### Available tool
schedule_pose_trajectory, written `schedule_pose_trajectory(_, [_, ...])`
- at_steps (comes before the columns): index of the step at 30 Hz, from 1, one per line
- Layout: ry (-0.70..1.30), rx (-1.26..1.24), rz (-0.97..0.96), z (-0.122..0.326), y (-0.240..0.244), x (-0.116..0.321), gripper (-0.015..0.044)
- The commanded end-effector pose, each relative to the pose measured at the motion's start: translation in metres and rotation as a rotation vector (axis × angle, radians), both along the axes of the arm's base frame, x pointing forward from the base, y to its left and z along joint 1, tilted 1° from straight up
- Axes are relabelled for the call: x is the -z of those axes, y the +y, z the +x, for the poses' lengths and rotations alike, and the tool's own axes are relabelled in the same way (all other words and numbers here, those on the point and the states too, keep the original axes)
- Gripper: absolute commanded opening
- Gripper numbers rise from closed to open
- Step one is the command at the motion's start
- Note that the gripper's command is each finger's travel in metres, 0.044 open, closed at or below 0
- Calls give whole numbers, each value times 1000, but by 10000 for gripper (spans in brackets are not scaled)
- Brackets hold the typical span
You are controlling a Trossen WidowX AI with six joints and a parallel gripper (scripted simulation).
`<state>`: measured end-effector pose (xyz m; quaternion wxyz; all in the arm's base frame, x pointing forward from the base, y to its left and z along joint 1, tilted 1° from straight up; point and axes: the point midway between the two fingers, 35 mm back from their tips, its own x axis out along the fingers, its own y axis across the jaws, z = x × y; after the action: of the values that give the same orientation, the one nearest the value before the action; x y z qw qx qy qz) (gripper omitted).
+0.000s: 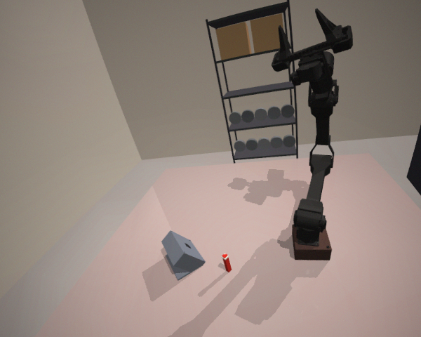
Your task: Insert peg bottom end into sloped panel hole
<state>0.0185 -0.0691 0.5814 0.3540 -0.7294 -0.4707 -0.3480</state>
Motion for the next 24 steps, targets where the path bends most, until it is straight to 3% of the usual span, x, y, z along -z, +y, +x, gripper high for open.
schedule_pose_trajectory(1, [2, -2, -2, 0, 1, 0, 426])
schedule_pose_trajectory(24, [382, -90, -259, 55, 152, 38, 440])
